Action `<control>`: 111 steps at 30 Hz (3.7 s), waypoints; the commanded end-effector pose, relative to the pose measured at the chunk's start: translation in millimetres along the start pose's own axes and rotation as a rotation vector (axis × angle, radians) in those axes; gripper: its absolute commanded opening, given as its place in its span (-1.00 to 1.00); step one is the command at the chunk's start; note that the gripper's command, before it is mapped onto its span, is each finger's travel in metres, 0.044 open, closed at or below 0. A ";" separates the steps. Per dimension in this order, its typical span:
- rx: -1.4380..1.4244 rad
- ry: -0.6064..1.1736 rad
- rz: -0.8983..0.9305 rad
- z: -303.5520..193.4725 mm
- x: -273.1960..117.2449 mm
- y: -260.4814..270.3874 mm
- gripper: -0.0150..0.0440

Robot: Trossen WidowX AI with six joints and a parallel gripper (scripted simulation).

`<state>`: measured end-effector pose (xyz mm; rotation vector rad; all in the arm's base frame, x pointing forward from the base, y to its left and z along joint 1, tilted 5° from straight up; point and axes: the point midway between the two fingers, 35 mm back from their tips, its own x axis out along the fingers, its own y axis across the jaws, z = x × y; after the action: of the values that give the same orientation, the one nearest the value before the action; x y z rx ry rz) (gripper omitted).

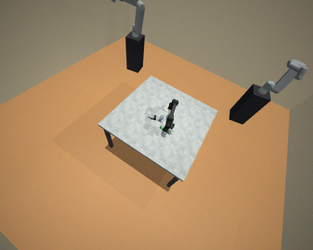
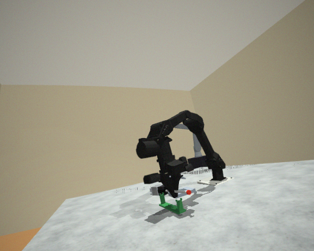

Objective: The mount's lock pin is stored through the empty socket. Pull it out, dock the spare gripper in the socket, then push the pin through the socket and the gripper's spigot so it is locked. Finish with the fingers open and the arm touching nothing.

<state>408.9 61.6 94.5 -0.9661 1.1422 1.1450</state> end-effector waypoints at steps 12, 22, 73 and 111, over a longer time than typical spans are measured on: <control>-0.005 0.004 0.000 -34.5 -10.9 -3.9 -0.49; -0.009 0.006 0.000 -56.8 -18.1 -4.7 -0.49; -0.011 0.005 -0.015 -60.2 19.7 -5.9 -0.49; 0.001 0.008 0.012 -57.6 -21.2 -1.0 1.00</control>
<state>399.7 2.6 96.5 -0.9636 1.1578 1.1518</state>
